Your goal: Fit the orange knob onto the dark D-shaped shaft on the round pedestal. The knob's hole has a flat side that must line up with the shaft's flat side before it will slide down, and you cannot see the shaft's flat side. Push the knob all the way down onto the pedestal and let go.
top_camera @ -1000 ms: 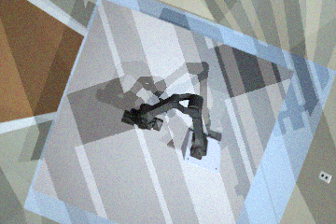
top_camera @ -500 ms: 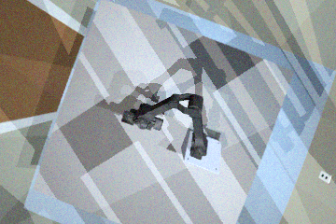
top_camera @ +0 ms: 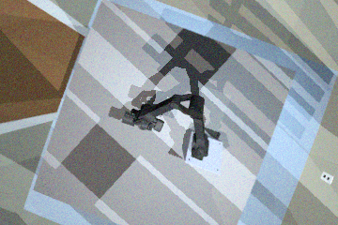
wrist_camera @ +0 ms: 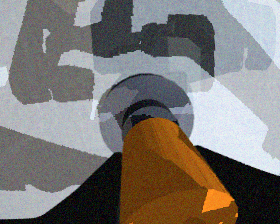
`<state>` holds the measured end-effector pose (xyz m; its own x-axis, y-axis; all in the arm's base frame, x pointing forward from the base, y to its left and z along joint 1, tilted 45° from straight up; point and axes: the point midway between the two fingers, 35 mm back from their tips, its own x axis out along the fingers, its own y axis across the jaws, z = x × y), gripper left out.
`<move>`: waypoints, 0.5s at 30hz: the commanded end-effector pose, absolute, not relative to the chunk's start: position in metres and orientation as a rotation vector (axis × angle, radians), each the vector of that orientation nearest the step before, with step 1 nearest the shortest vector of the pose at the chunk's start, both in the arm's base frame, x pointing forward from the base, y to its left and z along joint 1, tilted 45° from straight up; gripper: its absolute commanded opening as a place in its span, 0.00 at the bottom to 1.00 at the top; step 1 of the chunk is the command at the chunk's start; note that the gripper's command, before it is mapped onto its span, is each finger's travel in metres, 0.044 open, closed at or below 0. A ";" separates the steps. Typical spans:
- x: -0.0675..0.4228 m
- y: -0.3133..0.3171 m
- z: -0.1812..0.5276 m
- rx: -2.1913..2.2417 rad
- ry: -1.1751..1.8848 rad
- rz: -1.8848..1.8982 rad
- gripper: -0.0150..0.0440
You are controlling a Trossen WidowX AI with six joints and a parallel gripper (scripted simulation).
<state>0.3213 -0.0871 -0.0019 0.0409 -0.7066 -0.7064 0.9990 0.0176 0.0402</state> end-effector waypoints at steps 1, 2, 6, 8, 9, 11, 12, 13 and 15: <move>0.321 -0.088 -0.003 0.639 0.586 -1.450 0.25; 0.321 -0.088 -0.003 0.639 0.586 -1.450 0.25; 0.321 -0.089 -0.004 0.638 0.586 -1.450 0.25; 0.321 -0.089 -0.005 0.638 0.586 -1.450 0.25; 0.321 -0.089 -0.005 0.638 0.586 -1.450 0.25; 0.321 -0.090 -0.005 0.638 0.586 -1.450 0.25; 0.321 -0.090 -0.005 0.638 0.586 -1.450 0.25; 0.321 -0.090 -0.006 0.638 0.586 -1.450 0.25; 0.321 -0.091 -0.006 0.638 0.586 -1.450 0.25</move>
